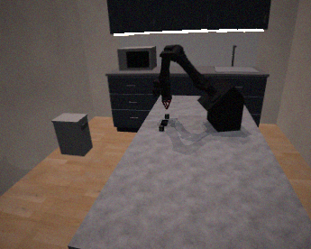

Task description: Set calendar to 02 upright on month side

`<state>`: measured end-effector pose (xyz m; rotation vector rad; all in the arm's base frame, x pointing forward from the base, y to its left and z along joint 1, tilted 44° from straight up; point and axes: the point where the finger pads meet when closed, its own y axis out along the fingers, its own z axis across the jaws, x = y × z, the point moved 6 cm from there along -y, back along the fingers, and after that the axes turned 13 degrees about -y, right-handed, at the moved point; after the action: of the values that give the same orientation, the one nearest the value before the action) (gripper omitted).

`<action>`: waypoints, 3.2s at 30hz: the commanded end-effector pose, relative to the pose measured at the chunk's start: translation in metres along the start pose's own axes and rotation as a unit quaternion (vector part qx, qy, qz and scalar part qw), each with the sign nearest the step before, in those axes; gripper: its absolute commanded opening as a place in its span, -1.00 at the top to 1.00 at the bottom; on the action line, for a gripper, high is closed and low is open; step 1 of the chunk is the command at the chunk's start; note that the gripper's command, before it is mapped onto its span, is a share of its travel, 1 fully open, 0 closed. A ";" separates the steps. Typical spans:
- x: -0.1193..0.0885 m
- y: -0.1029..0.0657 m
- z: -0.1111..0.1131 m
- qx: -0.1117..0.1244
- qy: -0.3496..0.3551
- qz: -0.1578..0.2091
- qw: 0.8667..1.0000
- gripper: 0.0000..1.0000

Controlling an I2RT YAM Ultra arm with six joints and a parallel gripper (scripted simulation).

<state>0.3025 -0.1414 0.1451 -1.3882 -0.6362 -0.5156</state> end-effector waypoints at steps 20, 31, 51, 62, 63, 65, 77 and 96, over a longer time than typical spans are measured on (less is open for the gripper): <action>0.004 0.025 -0.003 -0.006 -0.002 -0.008 1.000 0.07; 0.004 0.037 -0.003 -0.006 -0.002 -0.008 1.000 0.07; 0.004 0.044 -0.003 -0.006 -0.002 -0.008 1.000 0.07; 0.004 0.044 -0.003 -0.006 -0.002 -0.008 1.000 0.07; 0.004 0.044 -0.003 -0.006 -0.002 -0.008 1.000 0.07; 0.004 0.044 -0.003 -0.006 -0.002 -0.008 1.000 0.07; 0.004 0.044 -0.003 -0.006 -0.002 -0.008 1.000 0.07; 0.005 0.044 -0.004 -0.006 -0.002 -0.008 1.000 0.07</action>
<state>0.3349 -0.1375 0.1123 -1.3913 -0.6400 -0.5212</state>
